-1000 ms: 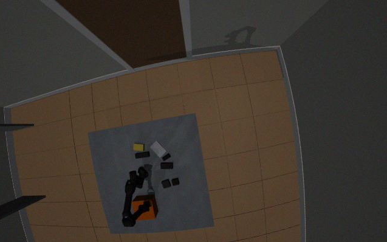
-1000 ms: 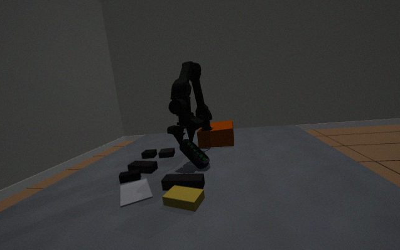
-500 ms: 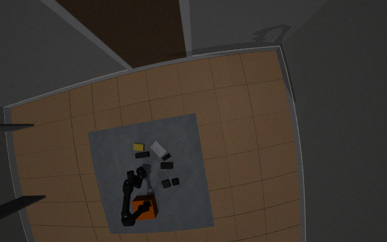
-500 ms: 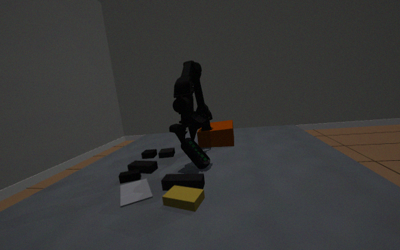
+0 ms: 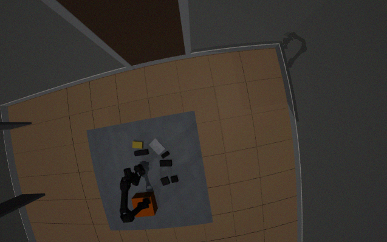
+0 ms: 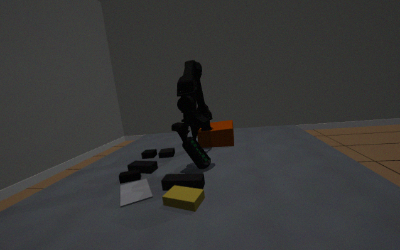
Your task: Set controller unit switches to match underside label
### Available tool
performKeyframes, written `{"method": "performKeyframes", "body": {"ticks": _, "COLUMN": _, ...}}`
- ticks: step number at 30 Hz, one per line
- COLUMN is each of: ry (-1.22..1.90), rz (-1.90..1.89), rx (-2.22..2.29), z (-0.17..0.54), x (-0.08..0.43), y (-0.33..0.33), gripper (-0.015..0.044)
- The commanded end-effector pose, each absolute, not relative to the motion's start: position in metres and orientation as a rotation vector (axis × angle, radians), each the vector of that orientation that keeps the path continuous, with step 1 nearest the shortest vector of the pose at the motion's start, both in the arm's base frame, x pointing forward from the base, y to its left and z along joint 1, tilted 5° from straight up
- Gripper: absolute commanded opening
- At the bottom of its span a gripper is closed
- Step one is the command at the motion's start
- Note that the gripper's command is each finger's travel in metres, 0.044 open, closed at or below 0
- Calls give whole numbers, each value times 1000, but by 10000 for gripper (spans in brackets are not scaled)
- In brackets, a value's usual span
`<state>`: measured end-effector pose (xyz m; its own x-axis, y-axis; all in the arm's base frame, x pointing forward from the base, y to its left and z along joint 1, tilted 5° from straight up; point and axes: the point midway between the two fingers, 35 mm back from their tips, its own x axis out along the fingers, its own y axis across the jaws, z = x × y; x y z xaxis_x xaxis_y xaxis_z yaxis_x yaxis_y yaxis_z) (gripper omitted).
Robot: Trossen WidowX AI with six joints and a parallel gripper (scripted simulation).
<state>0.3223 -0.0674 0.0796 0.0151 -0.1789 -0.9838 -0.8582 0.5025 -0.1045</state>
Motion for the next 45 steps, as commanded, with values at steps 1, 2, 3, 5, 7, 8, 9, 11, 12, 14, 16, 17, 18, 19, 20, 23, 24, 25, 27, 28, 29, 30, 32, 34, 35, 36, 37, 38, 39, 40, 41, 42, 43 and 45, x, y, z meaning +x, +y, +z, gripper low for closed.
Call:
{"method": "performKeyframes", "body": {"ticks": 1, "ry": 1497, "rz": 674, "rx": -950, "z": 80, "x": 326, "y": -63, "gripper": 336}}
{"method": "performKeyframes", "body": {"ticks": 2, "ry": 1499, "rz": 673, "rx": -951, "z": 80, "x": 327, "y": -62, "gripper": 336}}
{"method": "performKeyframes", "body": {"ticks": 3, "ry": 1501, "rz": 673, "rx": -952, "z": 81, "x": 327, "y": -62, "gripper": 336}}
{"method": "performKeyframes", "body": {"ticks": 5, "ry": 1504, "rz": 671, "rx": -954, "z": 81, "x": 328, "y": -60, "gripper": 336}}
{"method": "performKeyframes", "body": {"ticks": 7, "ry": 1508, "rz": 669, "rx": -956, "z": 82, "x": 328, "y": -59, "gripper": 336}}
{"method": "performKeyframes", "body": {"ticks": 8, "ry": 1510, "rz": 669, "rx": -957, "z": 82, "x": 329, "y": -58, "gripper": 336}}
{"method": "performKeyframes", "body": {"ticks": 9, "ry": 1512, "rz": 668, "rx": -958, "z": 82, "x": 329, "y": -57, "gripper": 336}}
{"method": "performKeyframes", "body": {"ticks": 11, "ry": 1515, "rz": 666, "rx": -959, "z": 83, "x": 330, "y": -56, "gripper": 336}}
{"method": "performKeyframes", "body": {"ticks": 12, "ry": 1517, "rz": 665, "rx": -960, "z": 83, "x": 330, "y": -55, "gripper": 336}}
{"method": "performKeyframes", "body": {"ticks": 14, "ry": 1521, "rz": 664, "rx": -962, "z": 83, "x": 331, "y": -54, "gripper": 336}}
{"method": "performKeyframes", "body": {"ticks": 16, "ry": 1524, "rz": 662, "rx": -964, "z": 84, "x": 332, "y": -52, "gripper": 336}}
{"method": "performKeyframes", "body": {"ticks": 17, "ry": 1526, "rz": 661, "rx": -965, "z": 84, "x": 332, "y": -51, "gripper": 336}}
{"method": "performKeyframes", "body": {"ticks": 18, "ry": 1528, "rz": 661, "rx": -966, "z": 84, "x": 333, "y": -51, "gripper": 336}}
{"method": "performKeyframes", "body": {"ticks": 19, "ry": 1530, "rz": 660, "rx": -967, "z": 84, "x": 333, "y": -50, "gripper": 336}}
{"method": "performKeyframes", "body": {"ticks": 20, "ry": 1531, "rz": 659, "rx": -968, "z": 85, "x": 334, "y": -49, "gripper": 336}}
{"method": "performKeyframes", "body": {"ticks": 23, "ry": 1537, "rz": 657, "rx": -970, "z": 85, "x": 335, "y": -47, "gripper": 336}}
{"method": "performKeyframes", "body": {"ticks": 24, "ry": 1539, "rz": 656, "rx": -971, "z": 85, "x": 335, "y": -46, "gripper": 336}}
{"method": "performKeyframes", "body": {"ticks": 25, "ry": 1540, "rz": 655, "rx": -972, "z": 86, "x": 336, "y": -45, "gripper": 336}}
{"method": "performKeyframes", "body": {"ticks": 27, "ry": 1544, "rz": 653, "rx": -974, "z": 86, "x": 337, "y": -44, "gripper": 336}}
{"method": "performKeyframes", "body": {"ticks": 28, "ry": 1546, "rz": 653, "rx": -975, "z": 86, "x": 337, "y": -43, "gripper": 336}}
{"method": "performKeyframes", "body": {"ticks": 29, "ry": 1548, "rz": 652, "rx": -976, "z": 86, "x": 337, "y": -42, "gripper": 336}}
{"method": "performKeyframes", "body": {"ticks": 30, "ry": 1549, "rz": 651, "rx": -977, "z": 86, "x": 338, "y": -42, "gripper": 336}}
{"method": "performKeyframes", "body": {"ticks": 32, "ry": 1553, "rz": 649, "rx": -979, "z": 87, "x": 339, "y": -40, "gripper": 336}}
{"method": "performKeyframes", "body": {"ticks": 34, "ry": 1556, "rz": 648, "rx": -981, "z": 87, "x": 339, "y": -39, "gripper": 336}}
{"method": "performKeyframes", "body": {"ticks": 35, "ry": 1558, "rz": 647, "rx": -982, "z": 87, "x": 340, "y": -38, "gripper": 336}}
{"method": "performKeyframes", "body": {"ticks": 36, "ry": 1560, "rz": 646, "rx": -983, "z": 87, "x": 340, "y": -37, "gripper": 336}}
{"method": "performKeyframes", "body": {"ticks": 37, "ry": 1562, "rz": 645, "rx": -983, "z": 87, "x": 341, "y": -36, "gripper": 336}}
{"method": "performKeyframes", "body": {"ticks": 38, "ry": 1564, "rz": 644, "rx": -984, "z": 88, "x": 341, "y": -36, "gripper": 336}}
{"method": "performKeyframes", "body": {"ticks": 39, "ry": 1565, "rz": 644, "rx": -985, "z": 88, "x": 342, "y": -35, "gripper": 336}}
{"method": "performKeyframes", "body": {"ticks": 40, "ry": 1567, "rz": 643, "rx": -986, "z": 88, "x": 342, "y": -34, "gripper": 336}}
{"method": "performKeyframes", "body": {"ticks": 41, "ry": 1569, "rz": 642, "rx": -987, "z": 88, "x": 342, "y": -33, "gripper": 336}}
{"method": "performKeyframes", "body": {"ticks": 42, "ry": 1571, "rz": 641, "rx": -988, "z": 88, "x": 343, "y": -33, "gripper": 336}}
{"method": "performKeyframes", "body": {"ticks": 43, "ry": 1573, "rz": 640, "rx": -989, "z": 88, "x": 343, "y": -32, "gripper": 336}}
{"method": "performKeyframes", "body": {"ticks": 45, "ry": 1576, "rz": 639, "rx": -991, "z": 88, "x": 344, "y": -30, "gripper": 336}}
